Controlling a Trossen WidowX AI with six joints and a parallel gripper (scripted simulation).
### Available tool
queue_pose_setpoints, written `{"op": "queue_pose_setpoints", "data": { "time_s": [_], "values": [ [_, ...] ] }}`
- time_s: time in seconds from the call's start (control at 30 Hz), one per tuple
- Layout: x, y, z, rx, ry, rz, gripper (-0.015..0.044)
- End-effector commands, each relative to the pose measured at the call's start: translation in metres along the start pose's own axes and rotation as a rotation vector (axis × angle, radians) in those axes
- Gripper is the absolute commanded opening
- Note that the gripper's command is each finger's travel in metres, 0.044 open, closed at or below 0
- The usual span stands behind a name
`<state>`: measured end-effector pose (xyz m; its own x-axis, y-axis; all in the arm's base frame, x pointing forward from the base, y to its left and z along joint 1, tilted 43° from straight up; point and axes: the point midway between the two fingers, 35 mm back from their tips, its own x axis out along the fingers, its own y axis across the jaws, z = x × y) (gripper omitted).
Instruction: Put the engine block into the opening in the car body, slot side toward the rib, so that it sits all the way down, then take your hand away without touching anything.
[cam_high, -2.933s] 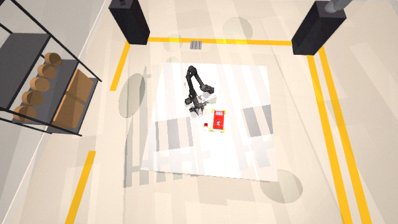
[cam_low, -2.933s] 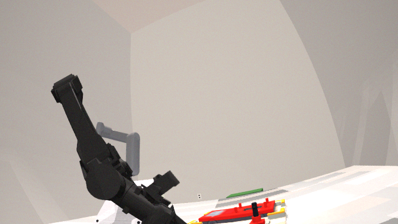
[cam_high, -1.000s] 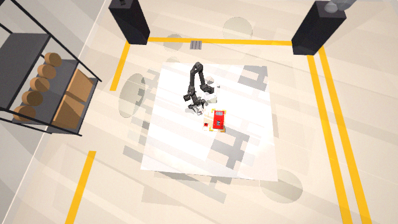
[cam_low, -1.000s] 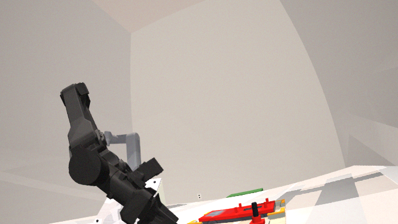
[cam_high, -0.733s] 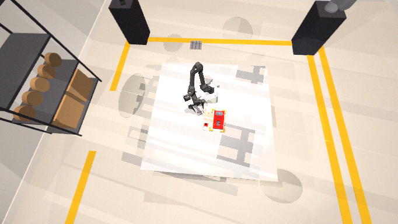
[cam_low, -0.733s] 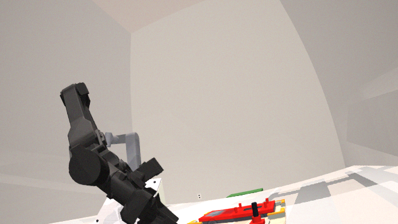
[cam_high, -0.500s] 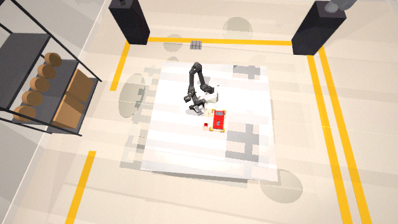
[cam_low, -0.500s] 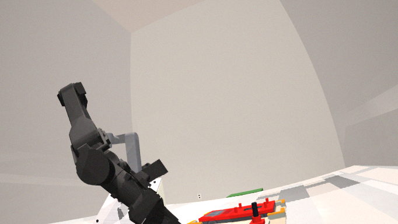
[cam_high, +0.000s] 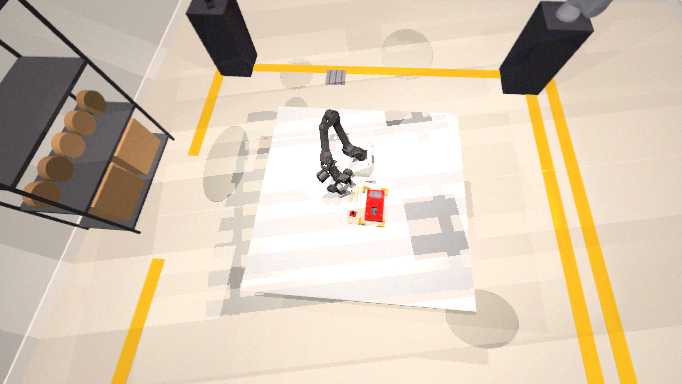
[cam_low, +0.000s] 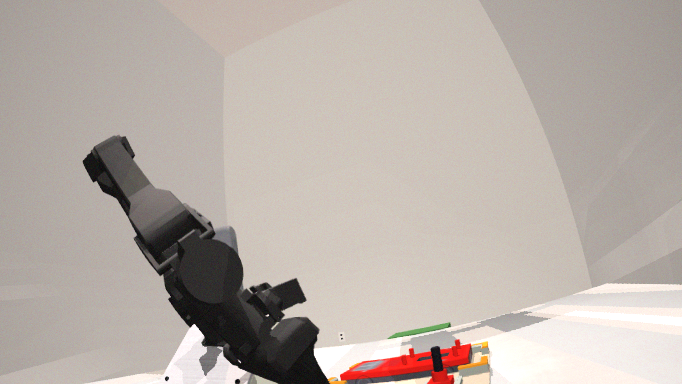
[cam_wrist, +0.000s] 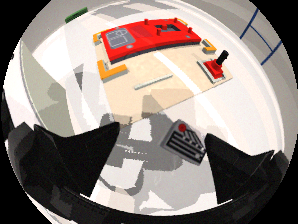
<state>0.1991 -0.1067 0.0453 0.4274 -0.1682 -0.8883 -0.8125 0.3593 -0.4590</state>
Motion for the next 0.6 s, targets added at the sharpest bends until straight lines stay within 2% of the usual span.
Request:
{"op": "queue_pose_setpoints", "data": {
  "time_s": [0.0,0.57],
  "values": [
    [0.0,-0.0016,0.0013,-0.116,0.061,0.054,0.044],
    [-0.0035,-0.0032,0.0072,-0.554,0.28,0.251,0.044]
  ]
}}
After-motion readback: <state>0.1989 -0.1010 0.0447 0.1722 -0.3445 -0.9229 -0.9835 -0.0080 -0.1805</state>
